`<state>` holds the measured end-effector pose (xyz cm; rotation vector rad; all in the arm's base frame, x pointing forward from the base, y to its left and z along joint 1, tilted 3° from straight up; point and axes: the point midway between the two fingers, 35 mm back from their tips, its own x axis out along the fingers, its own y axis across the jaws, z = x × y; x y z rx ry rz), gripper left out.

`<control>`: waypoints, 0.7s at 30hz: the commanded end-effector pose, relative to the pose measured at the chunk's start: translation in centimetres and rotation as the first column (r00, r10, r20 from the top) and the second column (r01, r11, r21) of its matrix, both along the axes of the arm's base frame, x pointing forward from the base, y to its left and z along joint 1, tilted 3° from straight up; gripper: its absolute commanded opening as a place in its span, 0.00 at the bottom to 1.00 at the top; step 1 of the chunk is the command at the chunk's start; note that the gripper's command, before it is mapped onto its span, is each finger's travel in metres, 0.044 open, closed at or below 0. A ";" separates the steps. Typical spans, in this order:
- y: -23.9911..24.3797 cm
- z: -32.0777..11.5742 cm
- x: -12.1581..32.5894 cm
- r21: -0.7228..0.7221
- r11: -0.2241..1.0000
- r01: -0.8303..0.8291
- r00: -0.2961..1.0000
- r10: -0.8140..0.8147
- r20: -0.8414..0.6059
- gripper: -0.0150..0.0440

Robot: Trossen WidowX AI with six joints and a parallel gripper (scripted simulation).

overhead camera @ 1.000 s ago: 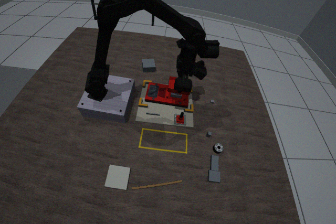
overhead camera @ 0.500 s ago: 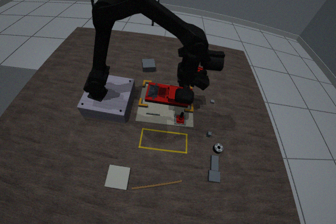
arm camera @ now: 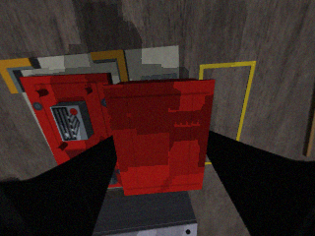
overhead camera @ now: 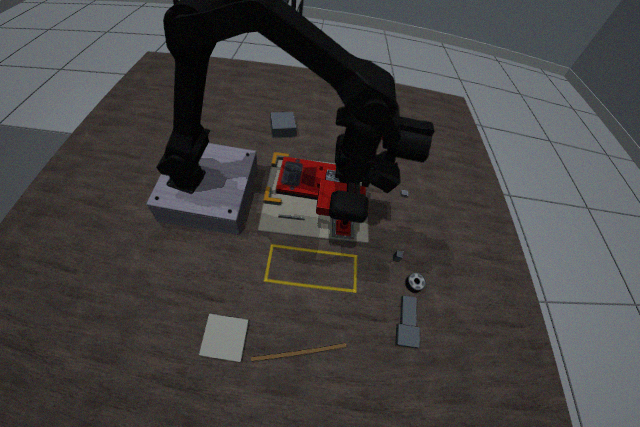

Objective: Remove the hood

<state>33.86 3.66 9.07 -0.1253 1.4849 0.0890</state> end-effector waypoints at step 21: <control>-8.0 0.5 -1.0 -0.003 1.000 -0.003 1.000 0.003 0.005 0.25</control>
